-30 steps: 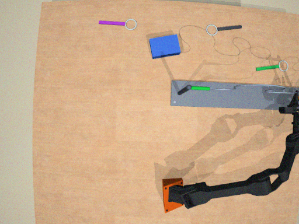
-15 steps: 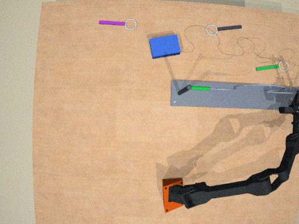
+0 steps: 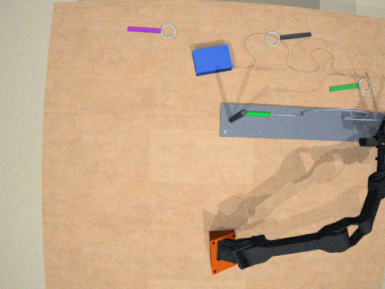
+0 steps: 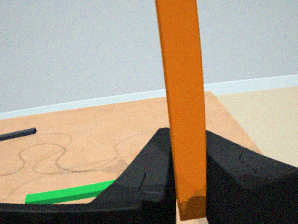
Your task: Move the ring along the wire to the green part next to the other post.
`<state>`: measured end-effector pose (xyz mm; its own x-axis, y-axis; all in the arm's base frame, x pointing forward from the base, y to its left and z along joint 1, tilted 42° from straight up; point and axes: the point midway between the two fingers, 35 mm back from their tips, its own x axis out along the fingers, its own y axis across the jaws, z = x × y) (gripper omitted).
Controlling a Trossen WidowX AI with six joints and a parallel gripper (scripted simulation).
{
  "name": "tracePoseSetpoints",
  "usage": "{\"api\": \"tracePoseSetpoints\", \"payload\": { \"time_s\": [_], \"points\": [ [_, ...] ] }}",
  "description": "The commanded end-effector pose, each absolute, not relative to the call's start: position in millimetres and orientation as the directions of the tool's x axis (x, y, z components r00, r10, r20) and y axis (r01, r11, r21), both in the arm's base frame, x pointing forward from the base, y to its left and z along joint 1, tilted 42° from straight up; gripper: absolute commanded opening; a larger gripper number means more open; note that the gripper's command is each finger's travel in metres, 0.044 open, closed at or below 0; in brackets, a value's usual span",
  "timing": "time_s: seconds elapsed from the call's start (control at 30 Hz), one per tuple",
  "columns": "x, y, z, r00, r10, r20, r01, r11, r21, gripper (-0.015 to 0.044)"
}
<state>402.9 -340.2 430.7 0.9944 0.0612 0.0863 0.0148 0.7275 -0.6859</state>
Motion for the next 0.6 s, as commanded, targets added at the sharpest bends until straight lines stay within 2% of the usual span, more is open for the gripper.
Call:
{"api": "tracePoseSetpoints", "payload": {
  "time_s": [0.0, 0.57],
  "points": [
    [402.5, -336.9, 433.7, 0.994, 0.063, 0.085, 0.013, 0.727, -0.686, -0.015],
    [401.5, -329.1, 440.7, 0.994, 0.067, 0.082, 0.008, 0.726, -0.688, -0.015]
  ]
}}
